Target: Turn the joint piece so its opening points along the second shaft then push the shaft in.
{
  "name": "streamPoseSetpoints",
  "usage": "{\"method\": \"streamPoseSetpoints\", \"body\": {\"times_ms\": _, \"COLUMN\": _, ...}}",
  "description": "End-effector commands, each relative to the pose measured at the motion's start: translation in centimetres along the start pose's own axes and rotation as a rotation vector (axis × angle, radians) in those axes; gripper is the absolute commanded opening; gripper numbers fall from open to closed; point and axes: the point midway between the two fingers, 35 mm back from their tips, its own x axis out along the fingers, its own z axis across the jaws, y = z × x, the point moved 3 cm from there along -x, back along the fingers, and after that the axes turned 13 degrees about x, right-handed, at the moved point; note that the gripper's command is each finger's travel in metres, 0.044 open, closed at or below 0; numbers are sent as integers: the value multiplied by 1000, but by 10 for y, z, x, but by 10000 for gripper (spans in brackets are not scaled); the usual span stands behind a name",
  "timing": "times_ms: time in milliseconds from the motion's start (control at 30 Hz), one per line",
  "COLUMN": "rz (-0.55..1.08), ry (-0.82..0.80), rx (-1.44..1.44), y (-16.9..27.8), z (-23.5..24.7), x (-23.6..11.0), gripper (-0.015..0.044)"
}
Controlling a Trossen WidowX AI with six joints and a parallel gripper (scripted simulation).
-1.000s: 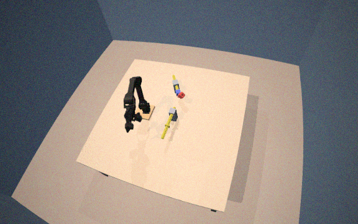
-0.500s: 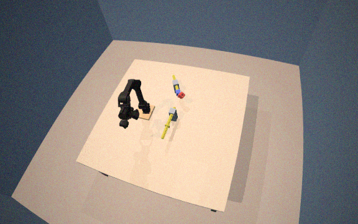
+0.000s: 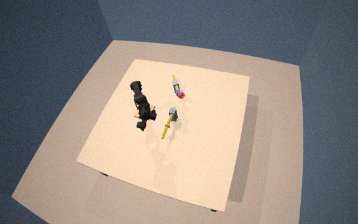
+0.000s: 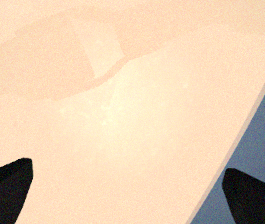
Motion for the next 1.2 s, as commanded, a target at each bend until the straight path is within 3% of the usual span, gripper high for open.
{"method": "streamPoseSetpoints", "body": {"times_ms": 0, "rz": -64, "ry": -2, "rx": 4, "y": -51, "z": 24, "x": -10, "gripper": 440}}
{"method": "streamPoseSetpoints", "body": {"times_ms": 333, "rz": -213, "ry": -28, "rx": -46, "y": -147, "z": 125, "x": -42, "gripper": 440}}
{"method": "streamPoseSetpoints", "body": {"times_ms": 633, "rz": -282, "ry": -99, "rx": -43, "y": -188, "z": 227, "x": -72, "gripper": 440}}
{"method": "streamPoseSetpoints", "body": {"times_ms": 933, "rz": -314, "ry": -206, "rx": -9, "y": -187, "z": 365, "x": -108, "gripper": 440}}
{"method": "streamPoseSetpoints", "body": {"times_ms": 1167, "rz": -314, "ry": -213, "rx": -7, "y": -185, "z": 375, "x": -110, "gripper": 440}}
